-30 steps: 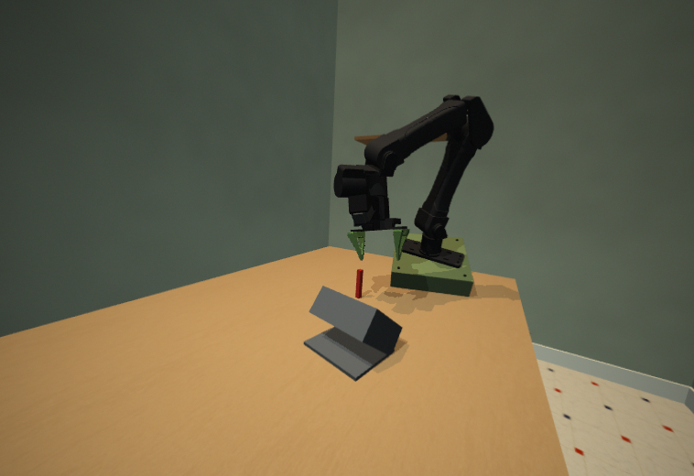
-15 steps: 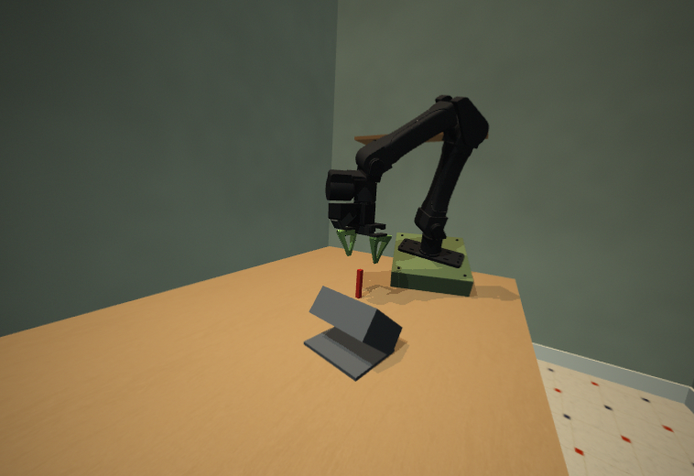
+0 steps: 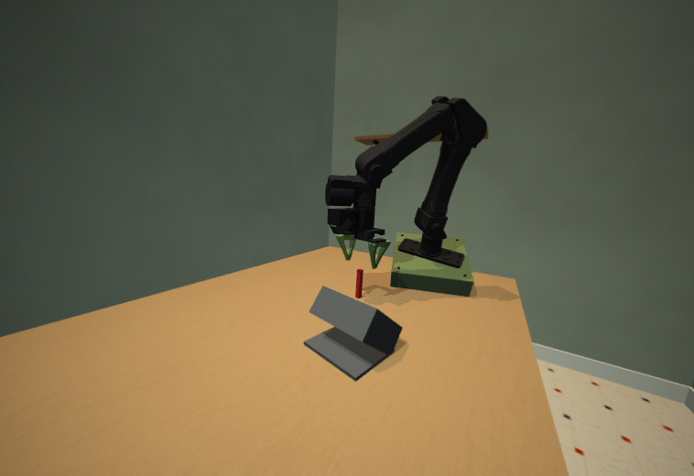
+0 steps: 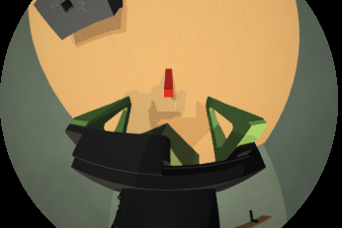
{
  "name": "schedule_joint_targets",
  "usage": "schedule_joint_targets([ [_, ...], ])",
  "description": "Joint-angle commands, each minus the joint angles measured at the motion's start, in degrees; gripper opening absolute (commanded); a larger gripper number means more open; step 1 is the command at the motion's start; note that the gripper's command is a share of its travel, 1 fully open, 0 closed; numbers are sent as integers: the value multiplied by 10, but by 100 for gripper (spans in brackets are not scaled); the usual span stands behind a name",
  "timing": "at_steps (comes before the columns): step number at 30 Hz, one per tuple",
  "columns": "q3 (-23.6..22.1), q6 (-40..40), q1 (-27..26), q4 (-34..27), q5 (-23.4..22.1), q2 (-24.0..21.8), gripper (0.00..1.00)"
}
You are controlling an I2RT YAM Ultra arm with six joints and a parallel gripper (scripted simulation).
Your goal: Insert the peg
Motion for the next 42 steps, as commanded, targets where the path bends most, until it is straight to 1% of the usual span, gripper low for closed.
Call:
schedule_joint_targets([
  [1, -9, 10, 7, 24, 2, 6, 100],
  [17, -43, 29, 25, 88, 6, 30, 100],
  [27, -54, 34, 30, 106, 7, 35, 100],
  [28, -40, 26, 24, 92, 4, 26, 89],
  [34, -40, 26, 24, 92, 4, 26, 21],
  [36, -40, 26, 24, 92, 4, 26, 21],
  [37, -40, 26, 24, 92, 4, 26, 9],
  [38, -40, 26, 24, 92, 4, 26, 0],
  [42, -40, 26, 24, 92, 4, 26, 0],
])
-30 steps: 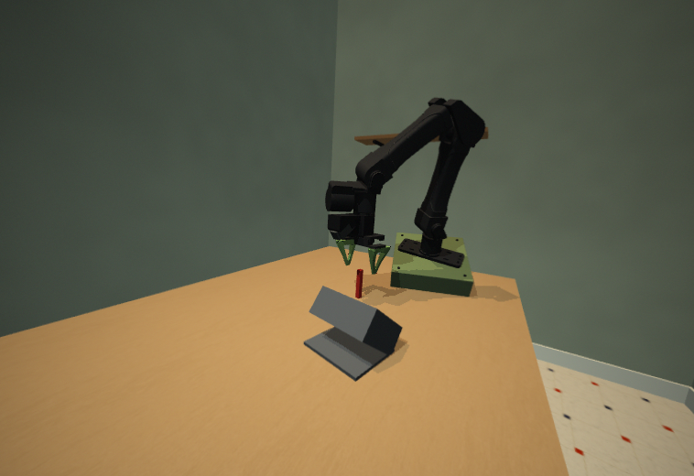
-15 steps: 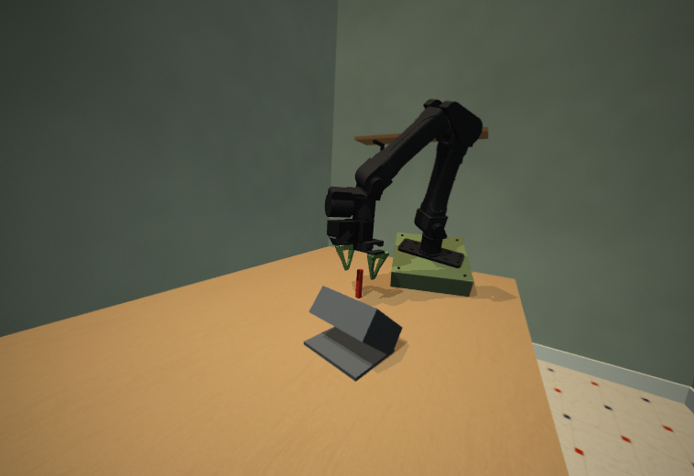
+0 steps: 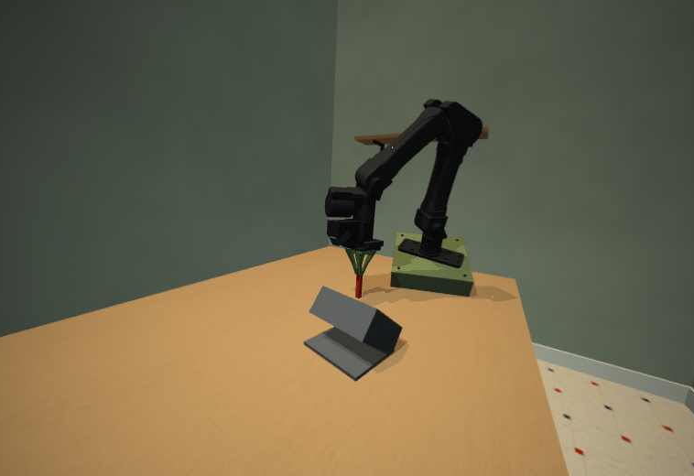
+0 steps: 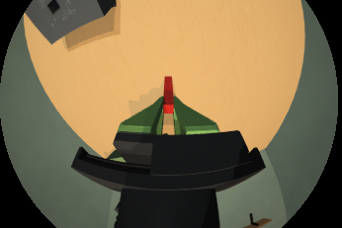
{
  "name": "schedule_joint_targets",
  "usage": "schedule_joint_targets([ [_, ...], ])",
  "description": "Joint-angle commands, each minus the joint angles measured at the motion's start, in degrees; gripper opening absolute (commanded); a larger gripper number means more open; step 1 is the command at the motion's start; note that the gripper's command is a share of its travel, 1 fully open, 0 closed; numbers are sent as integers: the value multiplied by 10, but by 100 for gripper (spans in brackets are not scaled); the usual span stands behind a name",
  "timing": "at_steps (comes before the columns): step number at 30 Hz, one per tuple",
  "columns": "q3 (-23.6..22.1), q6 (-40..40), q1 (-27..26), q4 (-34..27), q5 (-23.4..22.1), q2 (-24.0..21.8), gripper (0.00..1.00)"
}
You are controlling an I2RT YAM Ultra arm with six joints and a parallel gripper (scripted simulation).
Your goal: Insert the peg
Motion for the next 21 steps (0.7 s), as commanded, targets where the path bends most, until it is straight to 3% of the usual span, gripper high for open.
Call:
schedule_joint_targets([
  [1, 6, -1, -2, -5, 0, -4, 0],
  [9, 76, -38, -41, -138, -6, -47, 0],
  [11, 76, -38, -41, -138, -6, -47, 0],
  [17, 128, -67, -69, -215, -12, -62, 0],
  [20, 144, -77, -77, -238, -13, -64, 0],
  [21, 119, -55, -62, -190, -3, -55, 0],
])
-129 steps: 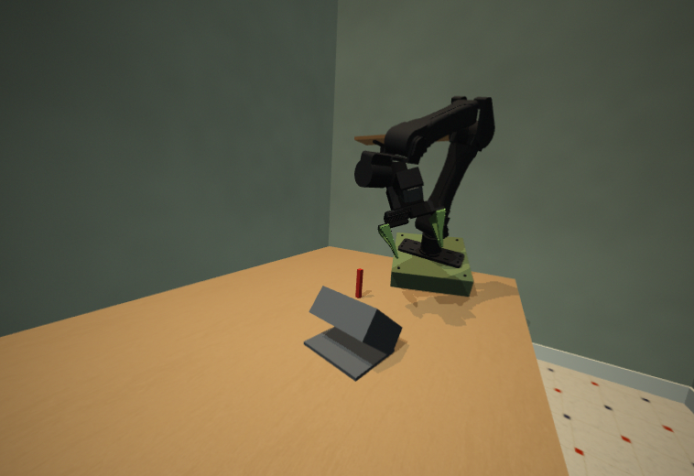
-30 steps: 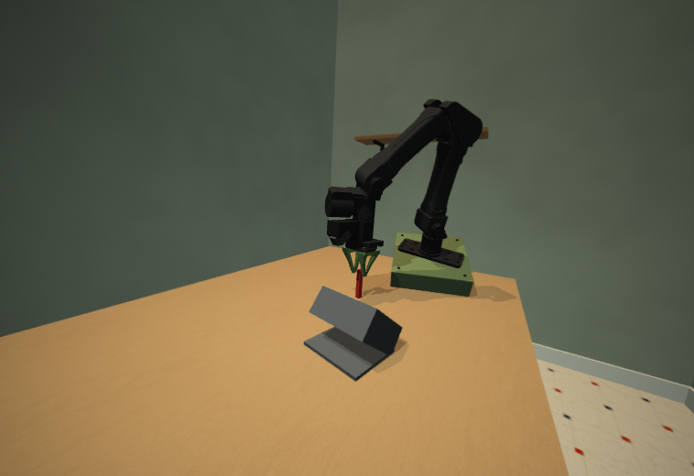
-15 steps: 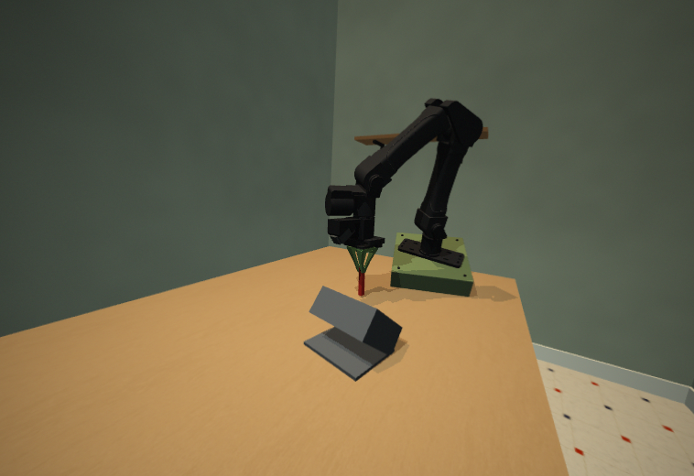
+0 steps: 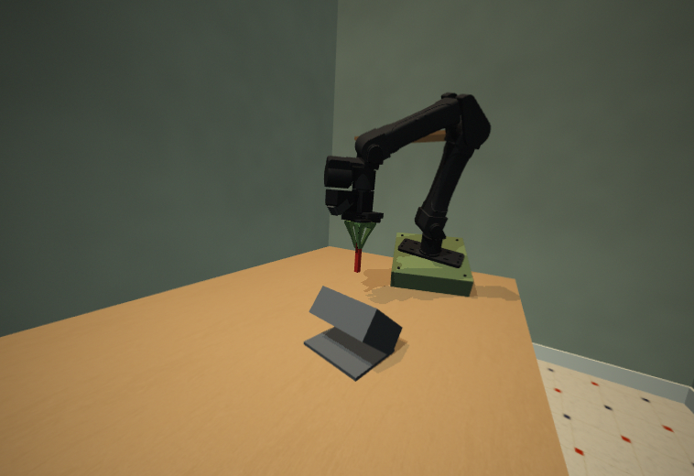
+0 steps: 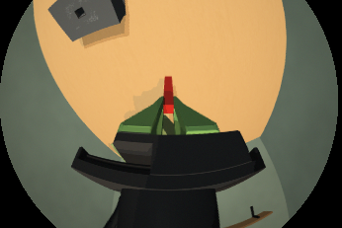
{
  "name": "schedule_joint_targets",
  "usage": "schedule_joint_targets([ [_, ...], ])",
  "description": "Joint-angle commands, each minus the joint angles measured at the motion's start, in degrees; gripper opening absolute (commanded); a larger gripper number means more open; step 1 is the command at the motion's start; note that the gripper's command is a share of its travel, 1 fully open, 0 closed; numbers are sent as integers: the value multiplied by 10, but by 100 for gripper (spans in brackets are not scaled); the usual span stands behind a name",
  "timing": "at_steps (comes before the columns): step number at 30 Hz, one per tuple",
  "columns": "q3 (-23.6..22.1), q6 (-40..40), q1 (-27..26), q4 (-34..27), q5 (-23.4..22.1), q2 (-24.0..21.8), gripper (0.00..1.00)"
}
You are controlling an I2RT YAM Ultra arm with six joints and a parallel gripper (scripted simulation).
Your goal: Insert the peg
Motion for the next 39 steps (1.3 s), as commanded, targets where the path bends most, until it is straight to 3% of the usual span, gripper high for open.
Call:
schedule_joint_targets([
  [1, -12, 6, 8, 10, 2, -7, 0],
  [39, -66, 134, 135, 101, 59, -125, 0],
])
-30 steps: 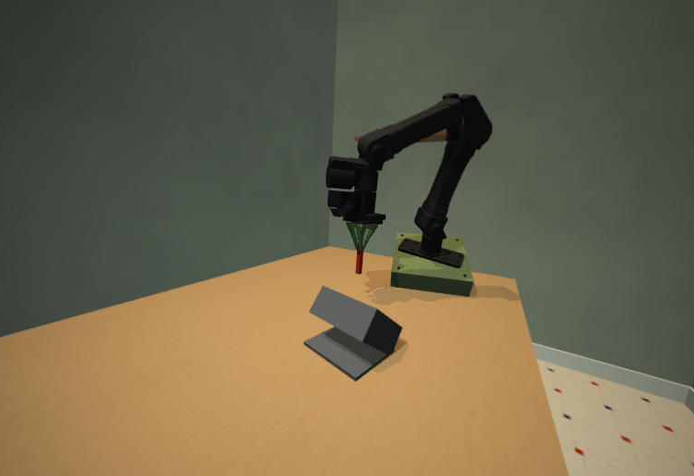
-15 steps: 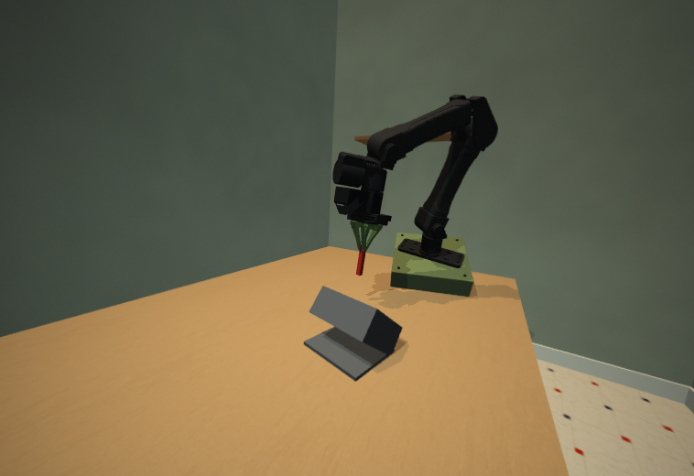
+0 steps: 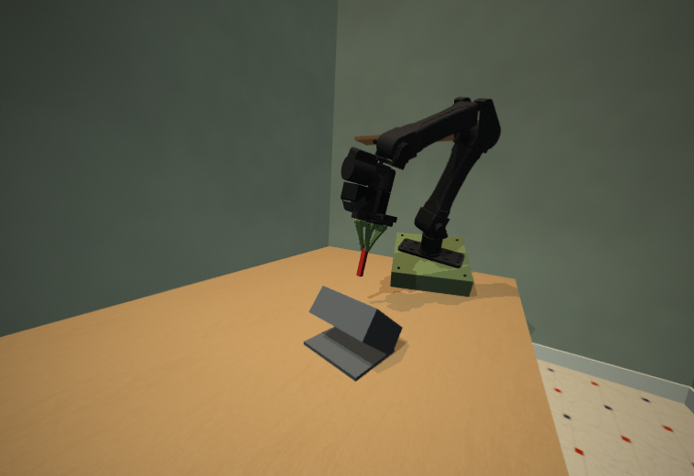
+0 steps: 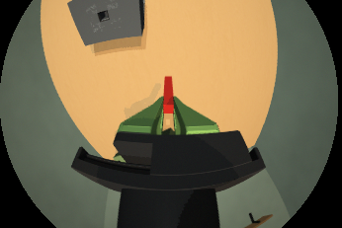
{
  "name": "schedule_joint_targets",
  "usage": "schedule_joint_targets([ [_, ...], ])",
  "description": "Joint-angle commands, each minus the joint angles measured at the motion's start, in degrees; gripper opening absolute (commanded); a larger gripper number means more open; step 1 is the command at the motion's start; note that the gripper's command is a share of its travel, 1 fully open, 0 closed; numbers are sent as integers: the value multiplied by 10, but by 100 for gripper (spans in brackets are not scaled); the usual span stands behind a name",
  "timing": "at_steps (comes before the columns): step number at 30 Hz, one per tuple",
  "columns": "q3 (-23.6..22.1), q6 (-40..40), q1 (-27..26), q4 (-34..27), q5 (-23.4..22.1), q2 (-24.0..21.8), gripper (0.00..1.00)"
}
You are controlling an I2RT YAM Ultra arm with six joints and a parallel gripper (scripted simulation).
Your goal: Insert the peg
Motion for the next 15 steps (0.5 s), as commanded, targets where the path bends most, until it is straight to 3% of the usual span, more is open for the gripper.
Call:
schedule_joint_targets([
  [1, -11, 21, 11, 18, 10, -20, 0],
  [15, -31, 71, 60, 53, 32, -63, 0],
])
